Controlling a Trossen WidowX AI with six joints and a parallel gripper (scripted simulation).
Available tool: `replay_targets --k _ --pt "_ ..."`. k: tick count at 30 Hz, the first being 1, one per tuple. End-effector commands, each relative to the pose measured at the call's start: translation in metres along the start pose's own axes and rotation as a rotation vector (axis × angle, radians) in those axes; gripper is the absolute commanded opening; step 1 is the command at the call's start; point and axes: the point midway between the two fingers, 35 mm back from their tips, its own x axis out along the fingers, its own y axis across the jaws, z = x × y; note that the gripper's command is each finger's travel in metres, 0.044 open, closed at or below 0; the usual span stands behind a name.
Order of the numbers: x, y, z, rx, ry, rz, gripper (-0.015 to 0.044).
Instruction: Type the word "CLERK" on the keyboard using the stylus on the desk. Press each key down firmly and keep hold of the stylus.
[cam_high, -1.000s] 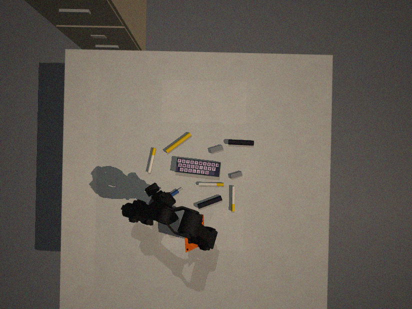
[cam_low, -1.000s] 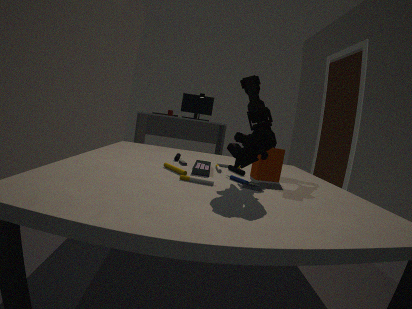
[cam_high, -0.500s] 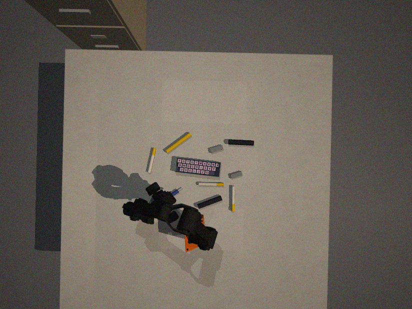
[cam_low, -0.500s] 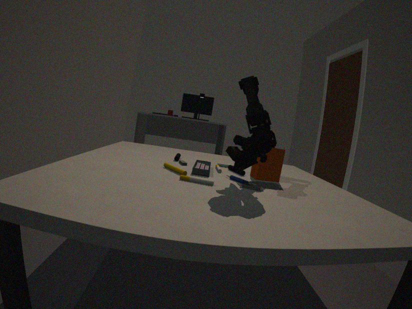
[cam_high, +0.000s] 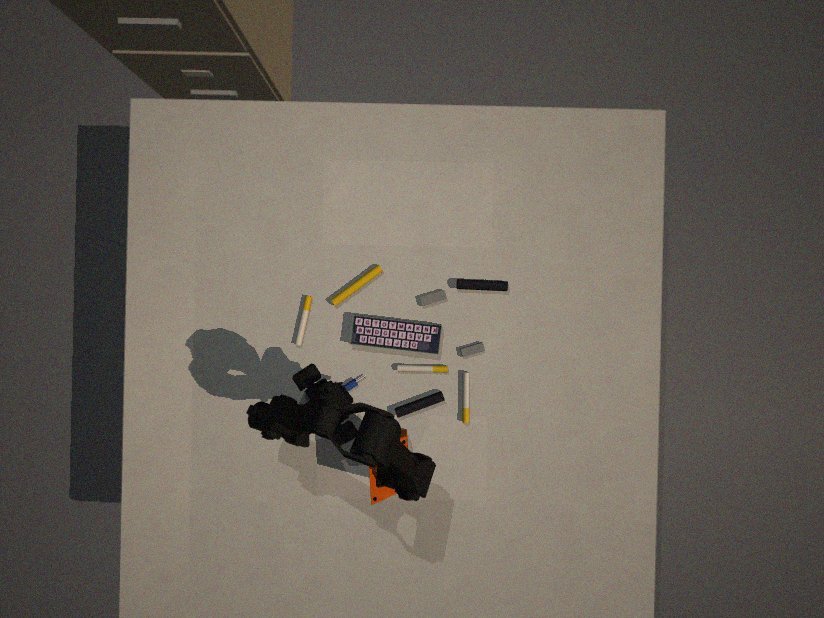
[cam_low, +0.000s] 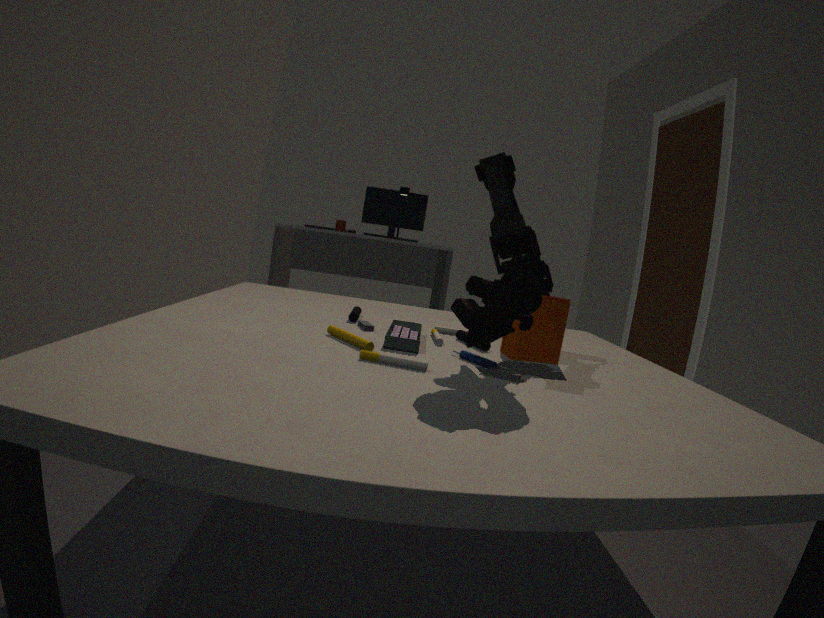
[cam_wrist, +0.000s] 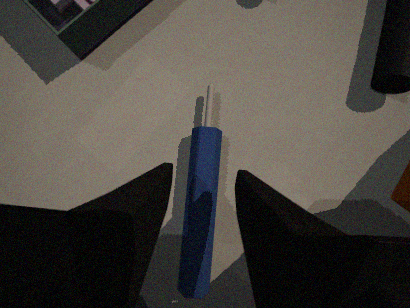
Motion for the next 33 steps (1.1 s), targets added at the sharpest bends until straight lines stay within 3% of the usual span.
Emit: replay_targets --k 1,33 --pt "0.004 0.000 -0.002 -0.006 -0.004 0.000 0.0150" --pt "0.023 -0.001 -0.012 -0.006 -0.005 0.000 0.0150"
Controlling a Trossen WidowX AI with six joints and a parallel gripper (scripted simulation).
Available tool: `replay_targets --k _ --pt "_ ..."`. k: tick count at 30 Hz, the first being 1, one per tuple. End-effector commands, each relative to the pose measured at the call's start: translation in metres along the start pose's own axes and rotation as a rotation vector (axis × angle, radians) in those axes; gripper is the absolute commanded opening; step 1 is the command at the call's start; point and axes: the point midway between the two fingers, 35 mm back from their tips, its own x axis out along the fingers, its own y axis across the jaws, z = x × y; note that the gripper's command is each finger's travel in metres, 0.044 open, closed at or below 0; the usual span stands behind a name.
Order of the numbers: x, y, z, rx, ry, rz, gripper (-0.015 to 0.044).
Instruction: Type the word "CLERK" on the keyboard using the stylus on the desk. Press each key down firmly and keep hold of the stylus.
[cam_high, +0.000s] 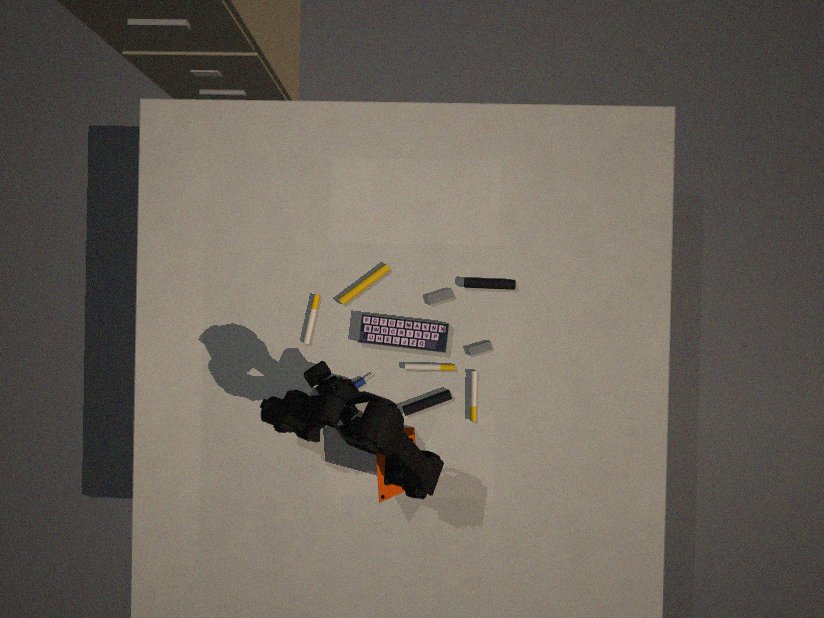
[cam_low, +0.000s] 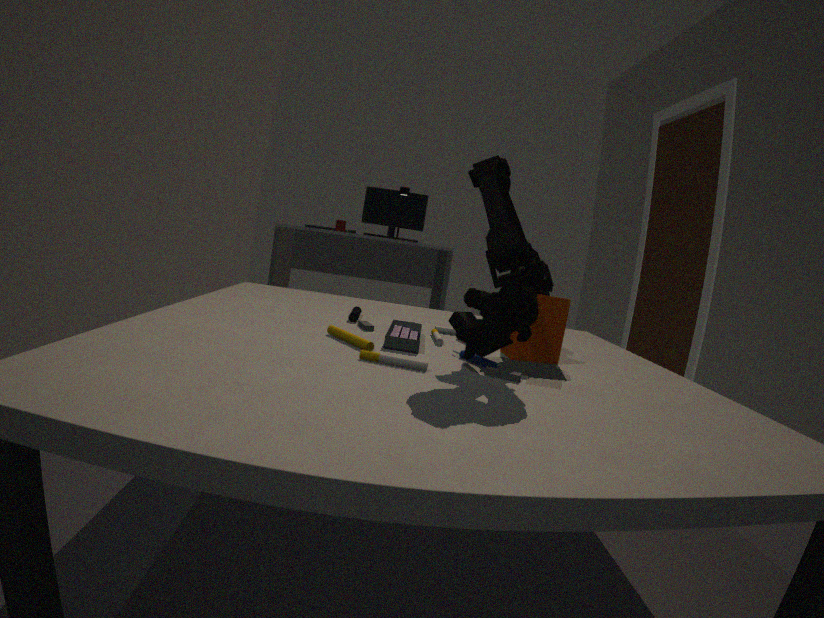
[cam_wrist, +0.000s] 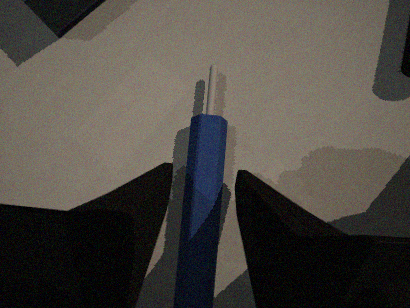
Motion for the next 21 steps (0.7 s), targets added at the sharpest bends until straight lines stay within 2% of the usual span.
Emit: replay_targets --k 1,5,7,15,21 --pt "0.000 0.000 0.000 0.000 0.000 0.000 0.0124" --pt "0.000 0.000 0.000 0.000 0.000 0.000 0.0019" --pt "0.000 0.000 0.000 0.000 0.000 0.000 0.0005" --pt "-0.001 0.000 0.001 0.000 0.000 0.000 0.0000" --pt "-0.023 0.001 0.013 -0.001 0.001 0.001 0.0000"
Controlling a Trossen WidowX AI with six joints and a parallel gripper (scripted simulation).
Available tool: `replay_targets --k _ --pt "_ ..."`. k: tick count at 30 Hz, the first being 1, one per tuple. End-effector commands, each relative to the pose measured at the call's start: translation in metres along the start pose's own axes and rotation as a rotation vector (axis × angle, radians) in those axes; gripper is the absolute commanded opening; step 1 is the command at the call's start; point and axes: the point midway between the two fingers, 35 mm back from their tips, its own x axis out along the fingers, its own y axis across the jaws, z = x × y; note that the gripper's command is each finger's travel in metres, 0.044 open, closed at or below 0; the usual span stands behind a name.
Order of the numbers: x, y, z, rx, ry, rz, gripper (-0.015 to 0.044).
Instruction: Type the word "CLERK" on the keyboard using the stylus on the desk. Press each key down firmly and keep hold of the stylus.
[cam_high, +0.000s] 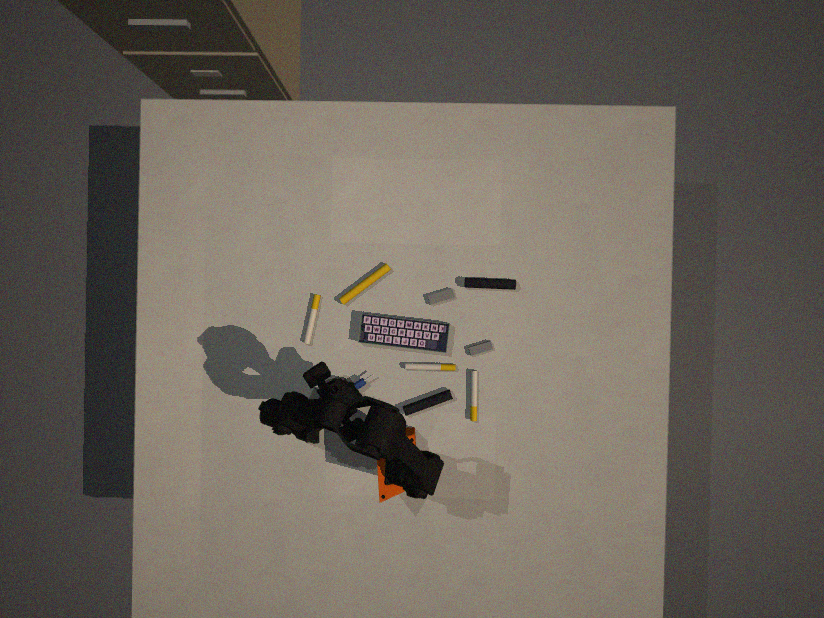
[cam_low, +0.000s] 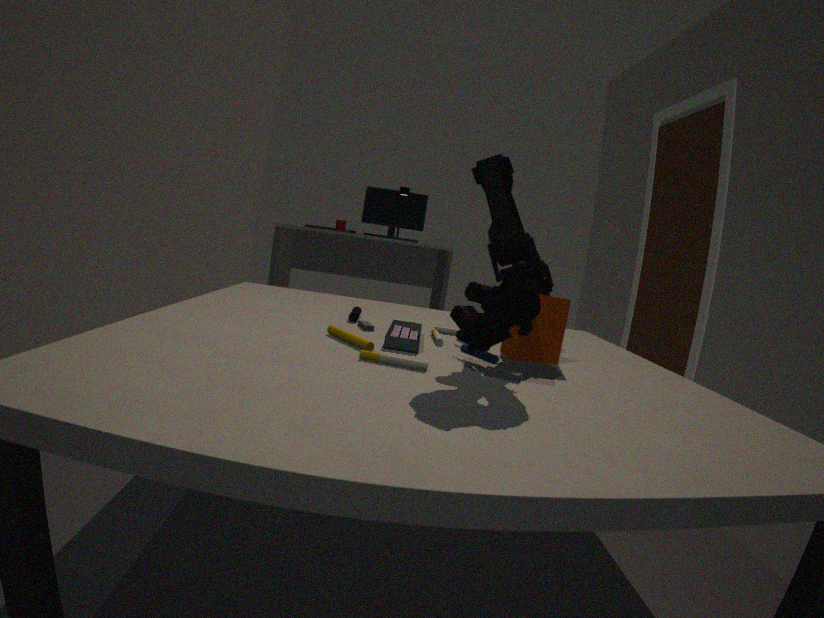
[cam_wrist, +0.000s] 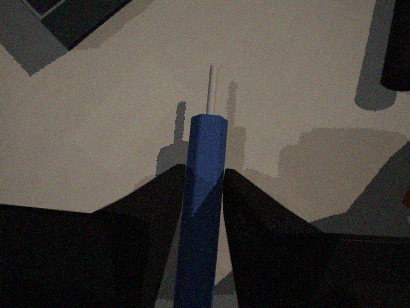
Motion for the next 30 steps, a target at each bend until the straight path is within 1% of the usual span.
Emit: replay_targets --k 1,4,10,20,30 --pt "-0.018 0.002 0.009 0.009 0.006 0.005 0.0000" --pt "-0.032 0.001 0.017 0.009 0.006 0.005 0.0000" --pt "-0.030 0.003 0.016 0.004 0.019 0.000 0.0000" --pt "-0.030 0.012 0.027 -0.038 0.264 -0.177 0.0000" --pt "-0.030 0.024 0.045 -0.062 0.539 -0.292 0.0000"
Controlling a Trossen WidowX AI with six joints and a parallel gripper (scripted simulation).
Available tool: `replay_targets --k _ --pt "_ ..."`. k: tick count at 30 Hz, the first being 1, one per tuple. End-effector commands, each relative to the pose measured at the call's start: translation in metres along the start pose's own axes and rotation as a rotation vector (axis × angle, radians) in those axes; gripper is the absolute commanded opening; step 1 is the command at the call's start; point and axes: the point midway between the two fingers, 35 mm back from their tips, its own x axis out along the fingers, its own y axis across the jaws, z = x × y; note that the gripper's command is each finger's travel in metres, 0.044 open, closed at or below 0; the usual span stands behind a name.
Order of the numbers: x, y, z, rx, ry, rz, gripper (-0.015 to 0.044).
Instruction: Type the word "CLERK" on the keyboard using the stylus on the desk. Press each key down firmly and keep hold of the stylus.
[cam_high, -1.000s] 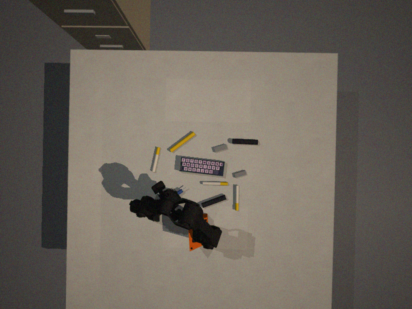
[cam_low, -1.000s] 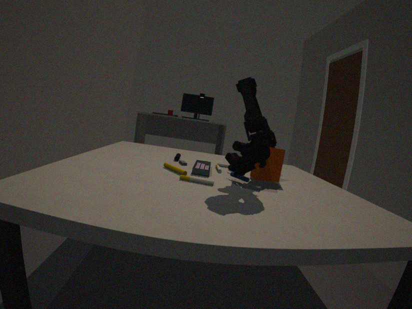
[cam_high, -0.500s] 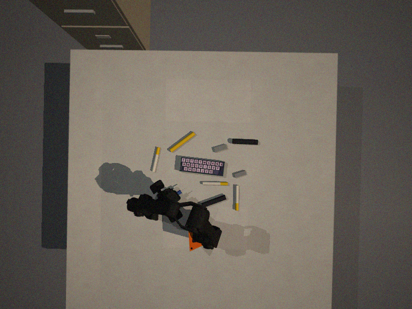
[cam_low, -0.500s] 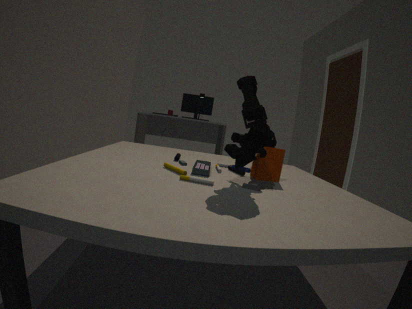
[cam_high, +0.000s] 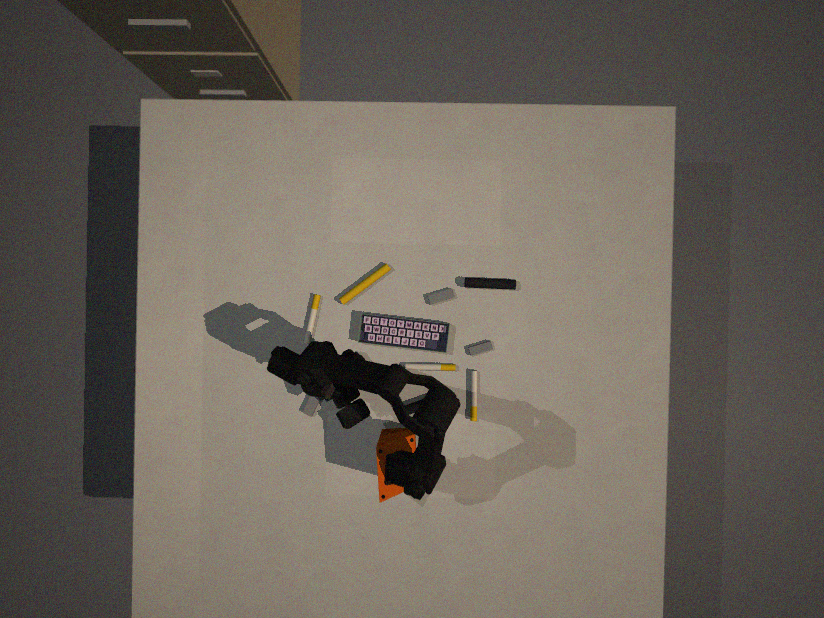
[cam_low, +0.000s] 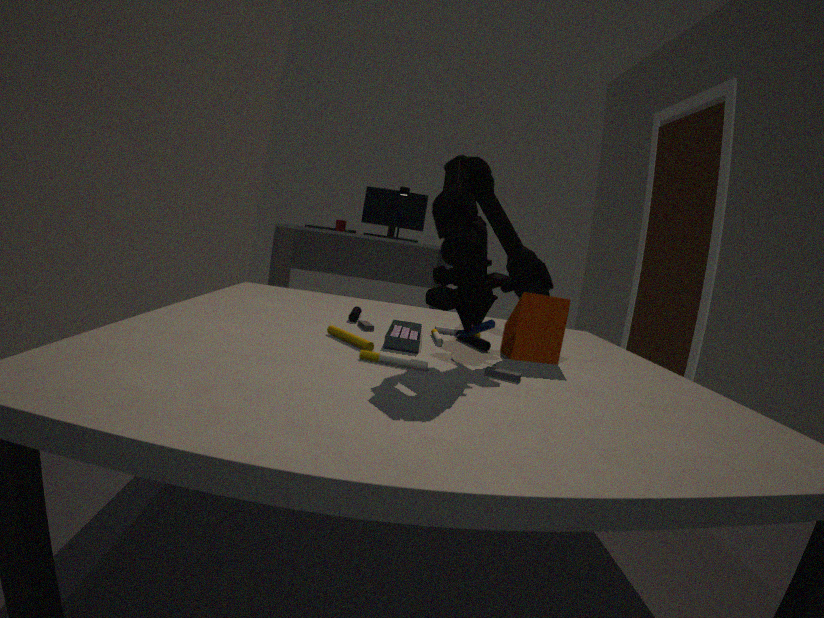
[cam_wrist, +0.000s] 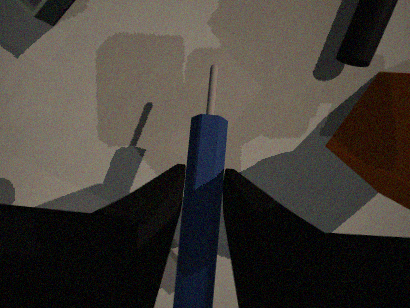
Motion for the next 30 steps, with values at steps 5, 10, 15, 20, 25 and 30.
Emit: replay_targets --k 5,10,15,20,25,30 --pt "-0.010 0.009 0.017 -0.029 0.218 -0.049 0.0000" --pt "-0.016 0.015 0.031 -0.048 0.350 -0.050 0.0000" --pt "-0.021 0.019 0.047 -0.052 0.485 -0.042 0.0000" --pt "-0.026 0.024 0.066 -0.053 0.617 -0.016 0.0000" --pt "-0.031 0.027 0.087 -0.049 0.744 0.027 0.0000" --pt "-0.035 0.029 0.110 -0.040 0.861 0.088 0.0000"
